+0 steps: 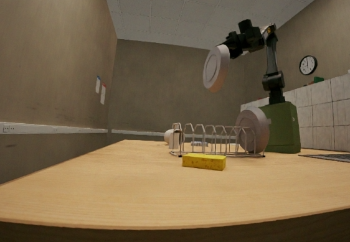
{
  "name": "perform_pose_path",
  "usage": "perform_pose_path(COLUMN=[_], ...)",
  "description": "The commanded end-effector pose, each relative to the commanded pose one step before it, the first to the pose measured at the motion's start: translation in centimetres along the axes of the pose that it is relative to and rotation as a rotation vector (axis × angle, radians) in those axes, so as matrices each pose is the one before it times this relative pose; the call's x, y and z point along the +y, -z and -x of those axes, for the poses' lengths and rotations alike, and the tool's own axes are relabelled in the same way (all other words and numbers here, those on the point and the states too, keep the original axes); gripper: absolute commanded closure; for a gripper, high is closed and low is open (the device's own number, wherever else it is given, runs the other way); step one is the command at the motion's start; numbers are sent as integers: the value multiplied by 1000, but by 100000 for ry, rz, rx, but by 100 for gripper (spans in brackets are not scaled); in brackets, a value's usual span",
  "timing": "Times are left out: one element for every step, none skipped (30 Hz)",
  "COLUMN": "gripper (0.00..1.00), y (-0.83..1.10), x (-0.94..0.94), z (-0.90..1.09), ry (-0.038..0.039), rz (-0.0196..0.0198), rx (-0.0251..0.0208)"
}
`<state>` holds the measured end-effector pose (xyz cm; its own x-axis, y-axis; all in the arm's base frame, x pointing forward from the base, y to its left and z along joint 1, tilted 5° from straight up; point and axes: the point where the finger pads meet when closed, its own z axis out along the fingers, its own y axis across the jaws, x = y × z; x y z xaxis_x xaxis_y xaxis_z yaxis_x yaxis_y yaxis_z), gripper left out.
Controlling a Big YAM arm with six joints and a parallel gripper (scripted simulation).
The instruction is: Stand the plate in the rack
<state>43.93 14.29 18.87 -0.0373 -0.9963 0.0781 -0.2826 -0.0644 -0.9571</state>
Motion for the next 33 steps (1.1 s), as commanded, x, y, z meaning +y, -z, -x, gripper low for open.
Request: perform_pose_path(gripper=[100,100,100,100,100,100,100,100,100,100,100,100,100,100,100,100,100,100,100,100,100,100,100,100,100,100,100,100,100,100,100,100,100], y=[-842,4,9,2,0,0,-6,-1,-1,-2,-6,-3,0,0,0,0,0,0,0,0,0,0,0,0,0,0,0,0,0,0,0,0,0], x=[-4731,12,-8,-6,0,0,-182,-12,1,4,14,7,0,0,0,0,0,0,0,0,0,0,0,0,0,0,0,0,0,0,0,0,0], z=[272,15,21,5,0,0,4,0,-3,-2,2,1,0,0,0,0,0,0,0,0,0,0,0,0,0,0,0,0,0,0,0,0,0], ry=[-2429,115,53,31,0,0,-868,-64,20,7,17,9,0,0,0,0,0,0,0,0,0,0,0,0,0,0,0,0,0,0,0,0,0], rz=[-6510,84,-10,-6,0,0,-710,-38,5,7,29,15,0,0,0,0,0,0,0,0,0,0,0,0,0,0,0,0,0,0,0,0,0], rx=[151,-76,-49,-15,0,0,-20,-14,10,13,4,1,0,0,0,0,0,0,0,0,0,0,0,0,0,0,0,0,0,0,0,0,0])
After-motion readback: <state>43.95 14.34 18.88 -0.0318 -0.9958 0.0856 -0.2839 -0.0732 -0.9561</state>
